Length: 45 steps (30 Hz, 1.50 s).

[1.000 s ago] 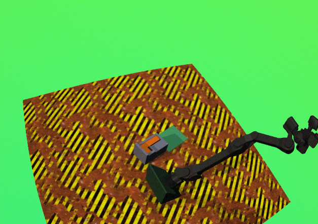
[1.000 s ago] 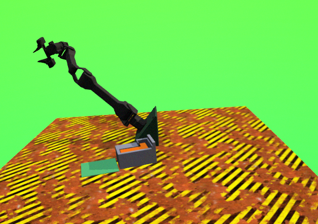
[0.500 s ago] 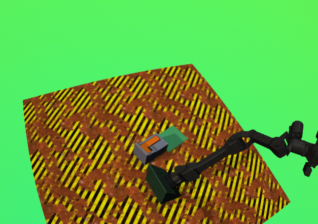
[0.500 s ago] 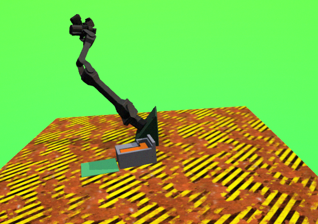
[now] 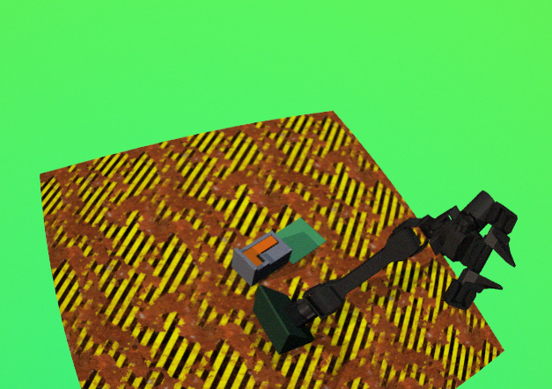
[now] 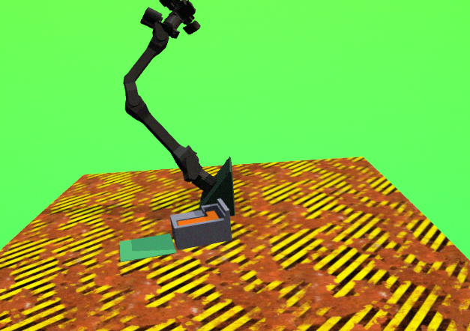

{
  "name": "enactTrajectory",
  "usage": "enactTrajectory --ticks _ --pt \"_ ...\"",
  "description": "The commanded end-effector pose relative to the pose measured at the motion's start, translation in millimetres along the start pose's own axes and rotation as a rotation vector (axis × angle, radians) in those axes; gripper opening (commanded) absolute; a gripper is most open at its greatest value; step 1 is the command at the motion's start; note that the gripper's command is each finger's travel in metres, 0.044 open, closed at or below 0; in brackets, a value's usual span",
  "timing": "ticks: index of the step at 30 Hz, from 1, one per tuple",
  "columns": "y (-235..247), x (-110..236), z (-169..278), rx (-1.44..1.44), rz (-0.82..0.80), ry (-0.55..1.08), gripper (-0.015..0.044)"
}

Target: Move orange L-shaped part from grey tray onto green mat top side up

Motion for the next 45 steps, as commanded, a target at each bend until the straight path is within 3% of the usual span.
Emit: enactTrajectory --ticks 1,11,18,23,31,34,38,40,45 --pt "-27.1 12.7 -49.8 0.037 0.126 -0.180 0.0180" --pt "-106.1 94.9 -176.4 0.101 0.592 -0.623 0.0180" --pt "-159.0 187.6 -234.2 0.066 1.005 -0.825 0.0180" --pt "-193.4 264.9 -253.4 -0.015 1.337 -0.881 0.0180" --pt "-238.3 396.5 -239.5 -0.287 1.885 -0.717 0.0180" --pt "-250.1 444.5 -219.2 -0.441 2.063 -0.539 0.0180" --pt "-259.8 501.8 -181.7 -0.675 2.213 -0.184 0.0180" --pt "-261.2 516.3 -169.5 -0.742 2.228 -0.060 0.0180" --pt "-261.3 518.1 -167.9 -0.750 2.229 -0.043 0.0180"
Point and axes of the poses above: the point midway between the two fingers, 35 mm back from their tips, its own x axis back along the fingers, its own y axis across the jaws, z = x × y, the point moved 9 cm from there along x, back along the fingers, and after that the axes turned 15 degrees about x, right-handed, at the moved point
